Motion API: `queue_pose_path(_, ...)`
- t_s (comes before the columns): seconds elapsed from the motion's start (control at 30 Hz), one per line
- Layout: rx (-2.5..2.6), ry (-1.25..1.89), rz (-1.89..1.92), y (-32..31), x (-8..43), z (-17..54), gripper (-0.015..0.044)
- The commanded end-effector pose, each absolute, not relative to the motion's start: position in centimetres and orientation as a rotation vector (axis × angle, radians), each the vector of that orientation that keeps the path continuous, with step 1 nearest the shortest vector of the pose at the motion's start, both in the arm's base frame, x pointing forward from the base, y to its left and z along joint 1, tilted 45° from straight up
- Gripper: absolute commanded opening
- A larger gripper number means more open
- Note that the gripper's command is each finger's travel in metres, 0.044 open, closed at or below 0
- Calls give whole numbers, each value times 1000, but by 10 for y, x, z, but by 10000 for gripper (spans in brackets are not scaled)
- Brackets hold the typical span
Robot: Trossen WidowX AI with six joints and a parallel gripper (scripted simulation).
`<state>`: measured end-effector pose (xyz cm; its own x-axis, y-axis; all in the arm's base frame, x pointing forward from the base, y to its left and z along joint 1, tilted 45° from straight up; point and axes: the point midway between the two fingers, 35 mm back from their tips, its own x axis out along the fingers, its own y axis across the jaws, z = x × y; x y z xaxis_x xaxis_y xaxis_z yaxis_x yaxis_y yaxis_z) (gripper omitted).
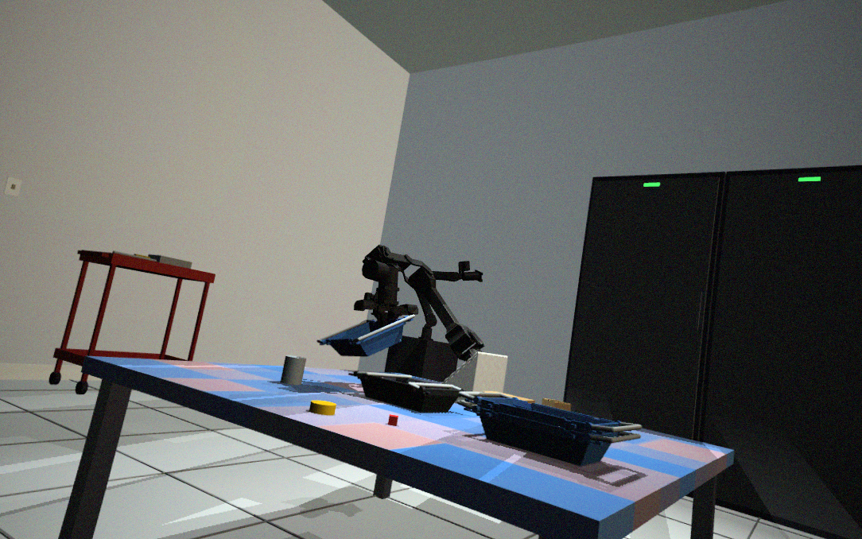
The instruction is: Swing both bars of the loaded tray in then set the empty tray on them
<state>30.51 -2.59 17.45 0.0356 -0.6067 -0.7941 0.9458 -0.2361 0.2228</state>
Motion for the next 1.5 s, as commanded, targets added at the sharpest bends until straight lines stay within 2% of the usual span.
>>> queue_pose_path(0.0,952,486,-1521,-8,314,168,0)
queue_pose_path(1.13,632,613,-1405,118,324,73,0)
queue_pose_path(1.47,618,616,-1399,123,322,69,0)
